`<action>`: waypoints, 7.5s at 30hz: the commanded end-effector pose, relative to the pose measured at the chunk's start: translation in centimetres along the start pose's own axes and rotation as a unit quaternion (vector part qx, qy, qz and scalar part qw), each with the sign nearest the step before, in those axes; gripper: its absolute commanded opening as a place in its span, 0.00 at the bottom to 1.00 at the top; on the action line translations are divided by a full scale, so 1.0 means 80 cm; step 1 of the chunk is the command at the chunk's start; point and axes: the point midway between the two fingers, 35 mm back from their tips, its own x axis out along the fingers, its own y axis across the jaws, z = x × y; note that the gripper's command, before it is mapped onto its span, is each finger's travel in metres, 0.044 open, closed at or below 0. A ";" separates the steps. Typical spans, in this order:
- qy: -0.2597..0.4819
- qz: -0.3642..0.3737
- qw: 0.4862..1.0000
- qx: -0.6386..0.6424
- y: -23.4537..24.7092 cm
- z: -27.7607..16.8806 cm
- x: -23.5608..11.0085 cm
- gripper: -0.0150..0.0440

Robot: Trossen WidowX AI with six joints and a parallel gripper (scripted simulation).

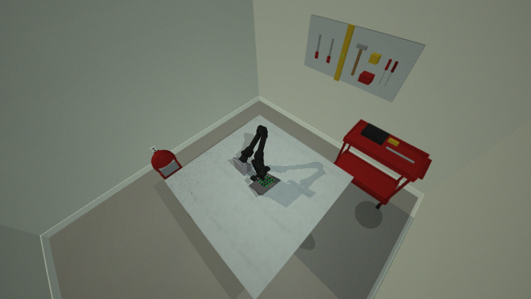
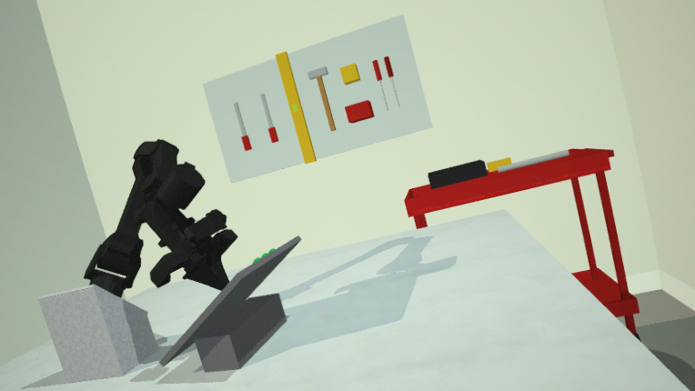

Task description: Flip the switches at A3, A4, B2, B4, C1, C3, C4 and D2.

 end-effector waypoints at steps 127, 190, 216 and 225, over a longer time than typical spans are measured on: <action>0.001 -0.003 1.000 0.002 -0.036 -0.001 0.003 0.25; -0.023 -0.001 1.000 0.004 0.035 -0.077 -0.002 0.25; -0.023 -0.001 1.000 0.004 0.035 -0.077 0.000 0.25; -0.023 -0.001 1.000 0.004 0.035 -0.077 0.001 0.25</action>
